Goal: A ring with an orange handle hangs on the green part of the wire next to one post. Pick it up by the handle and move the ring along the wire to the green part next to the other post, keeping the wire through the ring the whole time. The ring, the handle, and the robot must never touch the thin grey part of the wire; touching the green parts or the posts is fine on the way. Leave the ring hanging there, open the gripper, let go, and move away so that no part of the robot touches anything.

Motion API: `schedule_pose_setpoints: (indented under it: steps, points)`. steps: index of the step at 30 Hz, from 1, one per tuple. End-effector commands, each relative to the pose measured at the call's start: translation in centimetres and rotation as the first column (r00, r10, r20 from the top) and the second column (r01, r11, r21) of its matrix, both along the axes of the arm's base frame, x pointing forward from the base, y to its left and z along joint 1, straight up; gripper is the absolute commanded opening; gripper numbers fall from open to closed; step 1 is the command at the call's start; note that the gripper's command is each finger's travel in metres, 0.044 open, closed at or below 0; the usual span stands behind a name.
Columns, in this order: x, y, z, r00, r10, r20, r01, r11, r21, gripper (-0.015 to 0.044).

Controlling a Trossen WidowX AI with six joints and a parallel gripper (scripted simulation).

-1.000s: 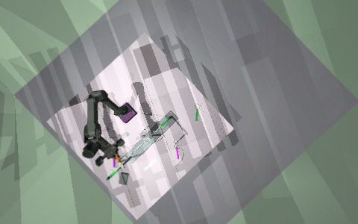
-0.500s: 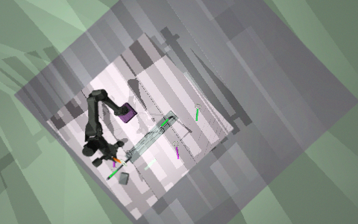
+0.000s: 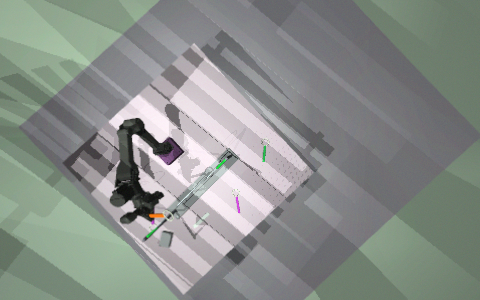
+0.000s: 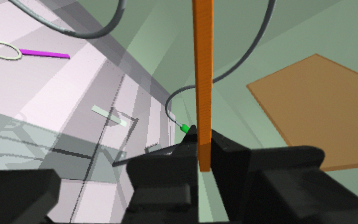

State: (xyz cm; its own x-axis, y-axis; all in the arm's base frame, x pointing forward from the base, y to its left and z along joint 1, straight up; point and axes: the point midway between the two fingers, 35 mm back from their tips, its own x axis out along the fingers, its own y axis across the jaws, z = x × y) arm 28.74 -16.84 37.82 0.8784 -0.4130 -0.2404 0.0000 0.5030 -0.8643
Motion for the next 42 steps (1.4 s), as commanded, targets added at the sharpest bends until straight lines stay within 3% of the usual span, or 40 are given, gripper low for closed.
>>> schedule_pose_setpoints:
  steps: [1, 26, 42]
  points:
    - [-0.1, -0.2, 0.4, 1.000, -0.005, 0.000, 0.005, 0.997, -0.082, -0.0150]
    - [-0.1, -0.8, 3.4, 1.000, -0.011, -0.001, 0.009, 0.838, -0.545, -0.0150]
    - [-0.1, -0.8, 4.3, 1.000, -0.017, -0.004, 0.009, 0.700, -0.714, -0.0150]
